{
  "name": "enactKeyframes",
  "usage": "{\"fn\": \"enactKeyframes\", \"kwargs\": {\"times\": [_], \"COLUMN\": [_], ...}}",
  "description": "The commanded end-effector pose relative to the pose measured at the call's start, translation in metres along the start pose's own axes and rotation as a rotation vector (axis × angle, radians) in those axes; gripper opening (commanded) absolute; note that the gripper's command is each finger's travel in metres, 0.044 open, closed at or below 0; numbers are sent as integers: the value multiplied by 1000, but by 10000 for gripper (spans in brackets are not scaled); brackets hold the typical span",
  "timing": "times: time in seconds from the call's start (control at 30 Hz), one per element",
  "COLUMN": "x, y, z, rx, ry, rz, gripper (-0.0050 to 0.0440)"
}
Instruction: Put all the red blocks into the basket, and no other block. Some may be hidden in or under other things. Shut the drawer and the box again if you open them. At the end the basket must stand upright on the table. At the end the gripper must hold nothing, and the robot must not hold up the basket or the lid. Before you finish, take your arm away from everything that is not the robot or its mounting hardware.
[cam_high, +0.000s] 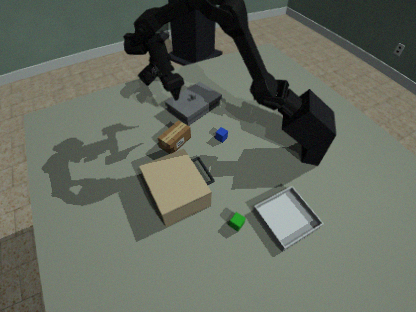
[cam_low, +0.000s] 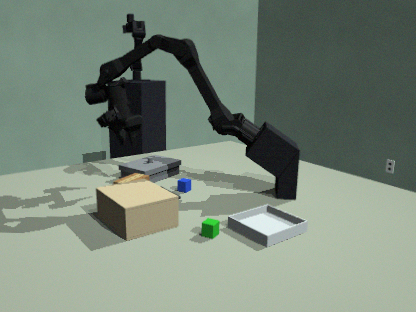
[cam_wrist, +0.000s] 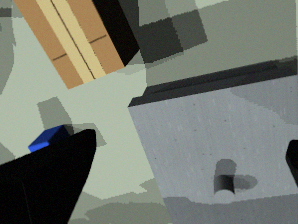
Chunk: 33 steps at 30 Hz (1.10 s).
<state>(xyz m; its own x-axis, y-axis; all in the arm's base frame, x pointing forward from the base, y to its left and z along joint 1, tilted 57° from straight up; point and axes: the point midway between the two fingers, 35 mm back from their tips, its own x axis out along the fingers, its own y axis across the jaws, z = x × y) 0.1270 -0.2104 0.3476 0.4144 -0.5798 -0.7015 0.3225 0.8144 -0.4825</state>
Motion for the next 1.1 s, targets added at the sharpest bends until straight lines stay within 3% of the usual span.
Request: {"fn": "enactKeyframes", "kwargs": {"times": [0.0,0.1,0.23,0.3,0.37,0.6,0.67,0.73,0.9,1.07], "x": [1,3,4,6,8,8,21,21,54,55], "y": [-16,-21,-25,-30,-34,-34,-35,-35,-40,-40], "z": [-40,-59,-75,-94,-106,-106,-104,-104,-99,-99], "rx": [-107,-204,-204,-297,-316,-316,-316,-316,-316,-316], "ry": [3,-60,-60,-111,-121,-121,-121,-121,-121,-121], "rz": [-22,-56,-56,-137,-154,-154,-154,-154,-154,-154], "gripper": [440,440,440,440,440,440,440,440,440,440]}}
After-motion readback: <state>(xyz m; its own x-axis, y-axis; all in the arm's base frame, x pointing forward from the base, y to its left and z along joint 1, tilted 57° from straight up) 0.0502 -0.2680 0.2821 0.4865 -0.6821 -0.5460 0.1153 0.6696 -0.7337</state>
